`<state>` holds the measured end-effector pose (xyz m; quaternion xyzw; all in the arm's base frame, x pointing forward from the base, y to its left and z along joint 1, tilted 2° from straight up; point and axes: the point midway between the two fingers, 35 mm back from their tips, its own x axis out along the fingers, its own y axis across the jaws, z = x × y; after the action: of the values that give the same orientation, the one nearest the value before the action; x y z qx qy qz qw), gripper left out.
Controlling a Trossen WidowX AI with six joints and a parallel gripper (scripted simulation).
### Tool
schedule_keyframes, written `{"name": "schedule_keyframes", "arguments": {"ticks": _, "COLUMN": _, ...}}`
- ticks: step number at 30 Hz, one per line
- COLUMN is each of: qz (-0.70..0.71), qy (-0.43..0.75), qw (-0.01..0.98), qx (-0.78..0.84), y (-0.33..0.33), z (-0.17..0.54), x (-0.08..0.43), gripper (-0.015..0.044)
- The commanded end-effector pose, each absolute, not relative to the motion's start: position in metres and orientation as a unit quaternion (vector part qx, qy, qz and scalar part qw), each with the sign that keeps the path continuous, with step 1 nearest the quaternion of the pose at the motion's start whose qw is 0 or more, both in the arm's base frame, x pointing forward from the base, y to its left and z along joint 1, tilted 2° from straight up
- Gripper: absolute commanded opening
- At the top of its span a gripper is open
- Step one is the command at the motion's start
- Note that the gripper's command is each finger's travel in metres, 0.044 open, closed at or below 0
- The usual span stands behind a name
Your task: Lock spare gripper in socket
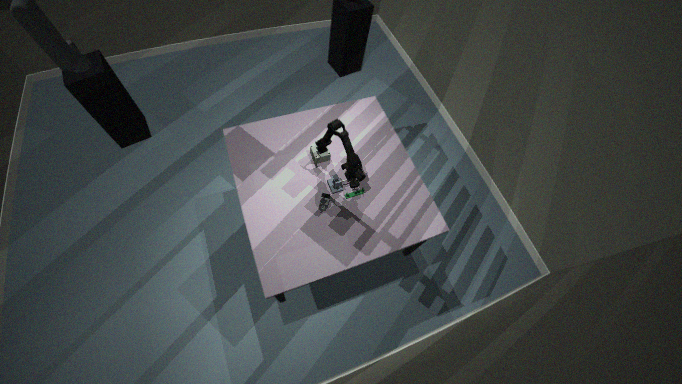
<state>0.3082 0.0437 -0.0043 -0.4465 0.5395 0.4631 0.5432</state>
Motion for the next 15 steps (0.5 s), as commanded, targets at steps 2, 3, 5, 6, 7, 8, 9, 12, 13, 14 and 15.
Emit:
{"name": "schedule_keyframes", "arguments": {"ticks": 2, "qz": 0.479, "qy": 0.519, "qw": 0.56, "qx": -0.433, "y": 0.0472, "z": 0.0002, "x": 0.3092, "gripper": 0.0}}
{"name": "schedule_keyframes", "arguments": {"ticks": 3, "qz": 0.482, "qy": 0.515, "qw": 0.564, "qx": -0.43, "y": 0.0478, "z": 0.0013, "x": 0.3095, "gripper": 0.0}}
{"name": "schedule_keyframes", "arguments": {"ticks": 5, "qz": 0.485, "qy": 0.511, "qw": 0.567, "qx": -0.427, "y": 0.0487, "z": 0.0022, "x": 0.3098, "gripper": 0.0}}
{"name": "schedule_keyframes", "arguments": {"ticks": 6, "qz": 0.486, "qy": 0.511, "qw": 0.567, "qx": -0.426, "y": 0.0495, "z": 0.0021, "x": 0.31, "gripper": 0.0}}
{"name": "schedule_keyframes", "arguments": {"ticks": 7, "qz": 0.486, "qy": 0.511, "qw": 0.568, "qx": -0.425, "y": 0.0504, "z": 0.002, "x": 0.3102, "gripper": 0.0}}
{"name": "schedule_keyframes", "arguments": {"ticks": 8, "qz": 0.487, "qy": 0.511, "qw": 0.568, "qx": -0.424, "y": 0.0509, "z": 0.0019, "x": 0.3103, "gripper": 0.0}}
{"name": "schedule_keyframes", "arguments": {"ticks": 9, "qz": 0.487, "qy": 0.51, "qw": 0.568, "qx": -0.424, "y": 0.0515, "z": 0.002, "x": 0.3105, "gripper": 0.0}}
{"name": "schedule_keyframes", "arguments": {"ticks": 12, "qz": 0.488, "qy": 0.509, "qw": 0.568, "qx": -0.424, "y": 0.0532, "z": 0.0023, "x": 0.3109, "gripper": 0.0}}
{"name": "schedule_keyframes", "arguments": {"ticks": 13, "qz": 0.488, "qy": 0.509, "qw": 0.568, "qx": -0.424, "y": 0.0535, "z": 0.0025, "x": 0.311, "gripper": 0.0}}
{"name": "schedule_keyframes", "arguments": {"ticks": 14, "qz": 0.489, "qy": 0.509, "qw": 0.568, "qx": -0.424, "y": 0.0543, "z": 0.0028, "x": 0.3113, "gripper": 0.0}}
{"name": "schedule_keyframes", "arguments": {"ticks": 15, "qz": 0.489, "qy": 0.509, "qw": 0.568, "qx": -0.423, "y": 0.055, "z": 0.0032, "x": 0.3115, "gripper": 0.0}}
